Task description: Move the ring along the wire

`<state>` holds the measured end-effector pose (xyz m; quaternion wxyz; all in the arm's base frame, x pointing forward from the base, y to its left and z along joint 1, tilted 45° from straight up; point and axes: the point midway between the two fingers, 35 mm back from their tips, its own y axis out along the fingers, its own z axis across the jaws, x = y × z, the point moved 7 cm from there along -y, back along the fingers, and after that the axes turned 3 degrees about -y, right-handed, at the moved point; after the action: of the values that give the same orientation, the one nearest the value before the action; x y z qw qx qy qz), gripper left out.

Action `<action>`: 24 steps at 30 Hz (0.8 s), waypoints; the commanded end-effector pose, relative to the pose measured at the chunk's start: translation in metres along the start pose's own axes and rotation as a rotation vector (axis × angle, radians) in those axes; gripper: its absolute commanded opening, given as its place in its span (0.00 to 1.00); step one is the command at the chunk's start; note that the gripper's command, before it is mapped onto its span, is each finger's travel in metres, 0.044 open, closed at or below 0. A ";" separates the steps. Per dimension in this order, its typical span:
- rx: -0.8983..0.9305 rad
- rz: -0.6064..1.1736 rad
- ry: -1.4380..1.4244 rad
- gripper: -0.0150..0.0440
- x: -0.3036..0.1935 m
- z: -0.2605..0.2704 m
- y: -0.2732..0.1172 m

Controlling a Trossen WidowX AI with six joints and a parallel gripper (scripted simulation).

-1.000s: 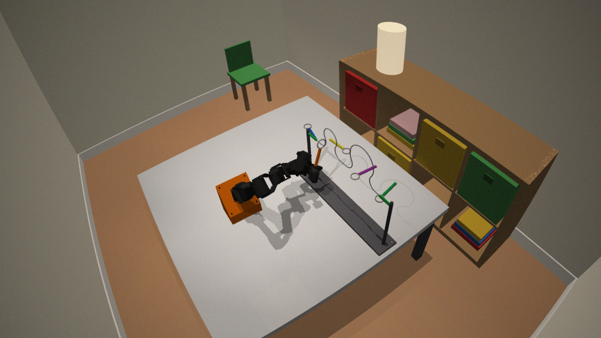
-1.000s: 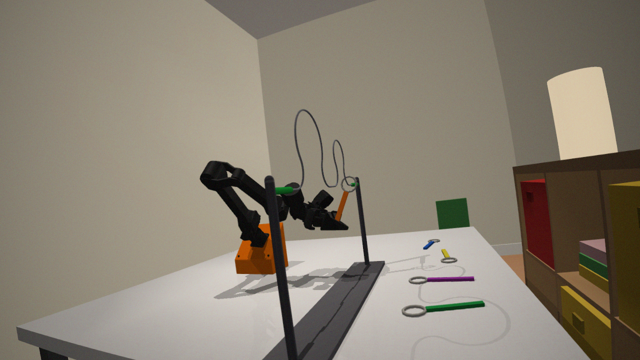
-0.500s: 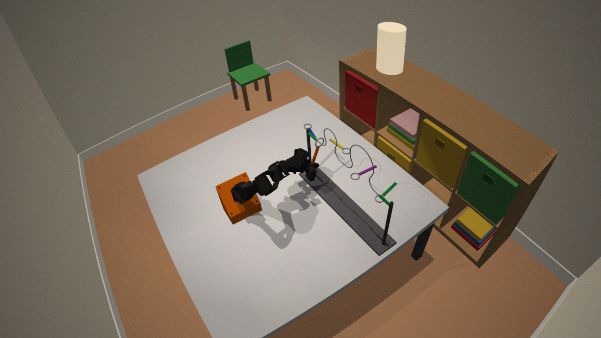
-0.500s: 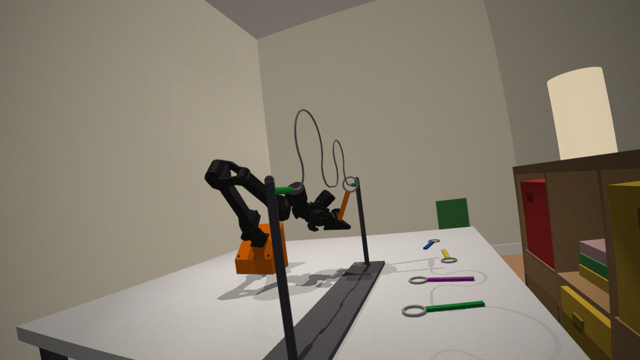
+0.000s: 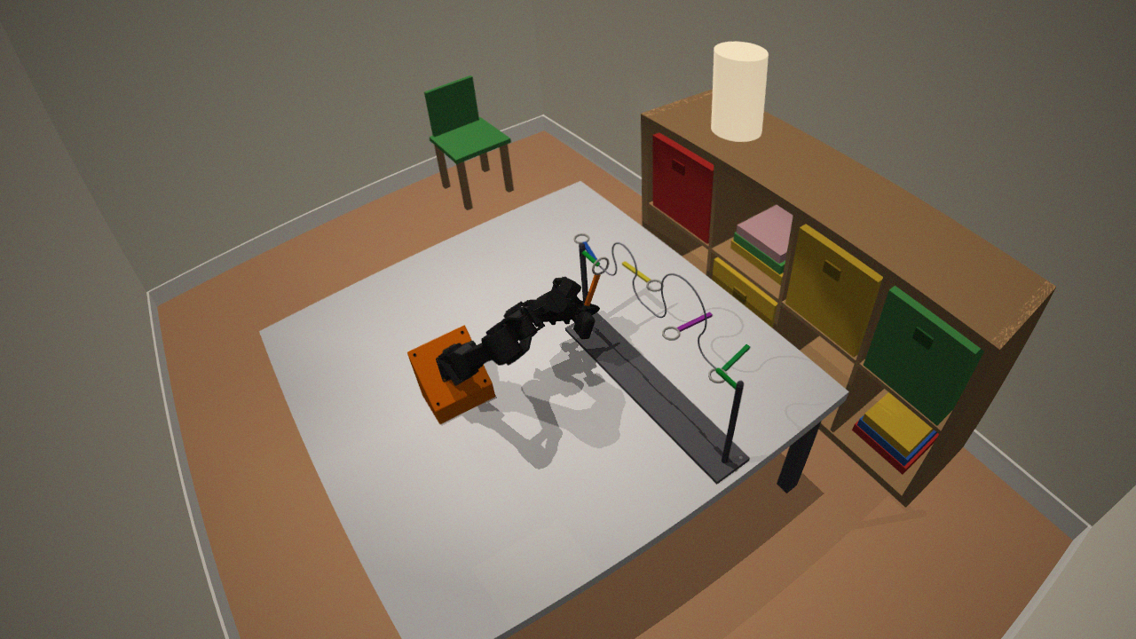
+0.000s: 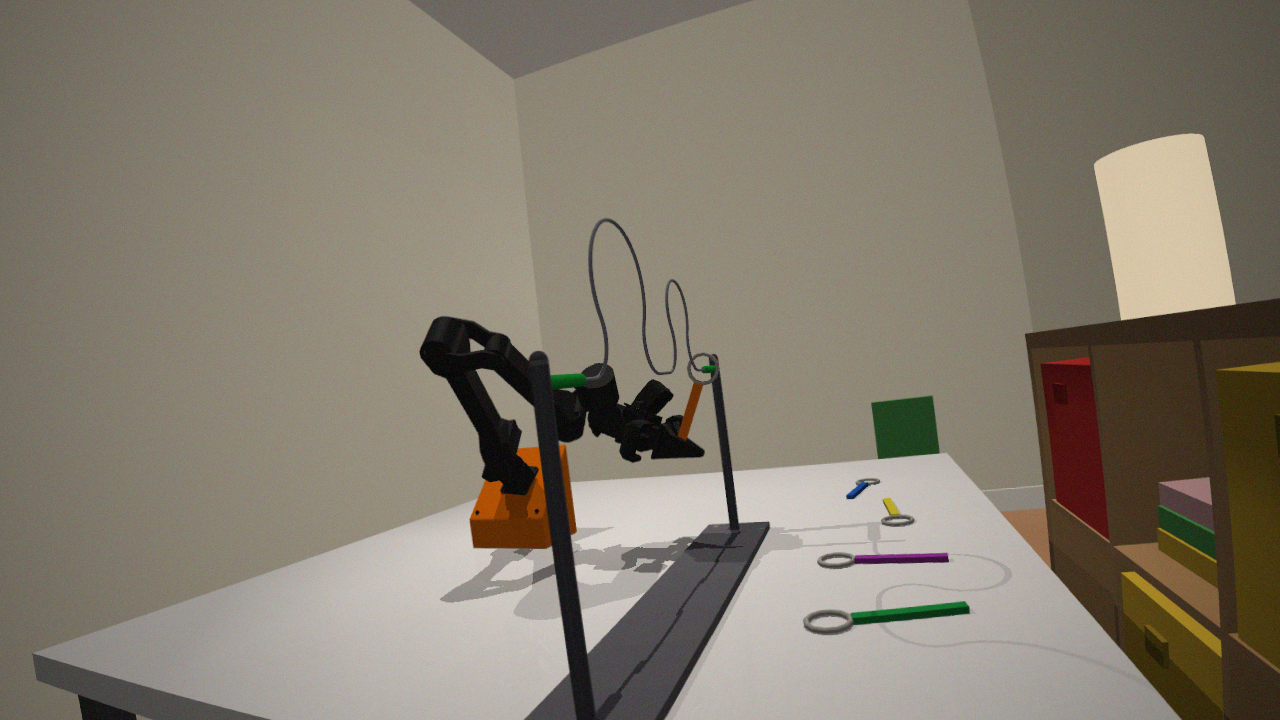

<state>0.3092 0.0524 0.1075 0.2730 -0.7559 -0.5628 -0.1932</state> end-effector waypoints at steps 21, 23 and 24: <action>0.005 0.003 0.003 0.00 -0.001 0.025 -0.003; 0.005 0.003 0.003 0.00 -0.002 0.026 -0.003; 0.005 0.003 0.003 0.00 -0.002 0.026 -0.003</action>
<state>0.3061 0.0677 0.0905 0.2745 -0.7547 -0.5637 -0.1930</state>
